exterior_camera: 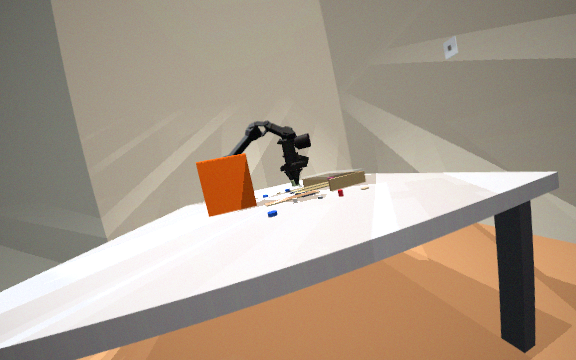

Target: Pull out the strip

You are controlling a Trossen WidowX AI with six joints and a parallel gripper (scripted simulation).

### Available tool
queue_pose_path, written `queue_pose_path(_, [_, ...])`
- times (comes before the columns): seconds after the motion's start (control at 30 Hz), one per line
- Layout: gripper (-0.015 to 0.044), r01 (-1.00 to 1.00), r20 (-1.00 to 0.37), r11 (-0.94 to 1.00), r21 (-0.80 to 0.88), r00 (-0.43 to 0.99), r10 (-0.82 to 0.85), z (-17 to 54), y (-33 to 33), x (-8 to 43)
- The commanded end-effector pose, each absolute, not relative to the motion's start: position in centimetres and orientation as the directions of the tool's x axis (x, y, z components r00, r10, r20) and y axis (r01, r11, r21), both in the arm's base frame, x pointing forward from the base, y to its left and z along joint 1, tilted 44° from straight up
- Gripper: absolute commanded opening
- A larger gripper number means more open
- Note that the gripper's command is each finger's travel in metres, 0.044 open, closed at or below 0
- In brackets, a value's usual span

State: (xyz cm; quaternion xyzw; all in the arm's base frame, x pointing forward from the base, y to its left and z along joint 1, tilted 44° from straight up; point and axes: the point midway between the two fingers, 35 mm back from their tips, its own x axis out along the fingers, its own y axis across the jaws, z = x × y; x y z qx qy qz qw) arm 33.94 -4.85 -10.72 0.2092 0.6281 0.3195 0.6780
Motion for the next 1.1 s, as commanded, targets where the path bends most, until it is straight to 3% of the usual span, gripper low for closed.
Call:
queue_pose_path(0.0, [0.0, -0.174, -0.721, 0.711, 0.681, 0.009, 0.693, -10.3, -4.7, 32.7])
queue_pose_path(0.4, [0.0, -0.173, -0.721, 0.711, 0.682, 0.008, 0.693, -9.6, -3.8, 28.9])
queue_pose_path(1.07, [0.0, -0.173, -0.722, 0.712, 0.681, 0.008, 0.692, -7.0, -6.3, 28.9])
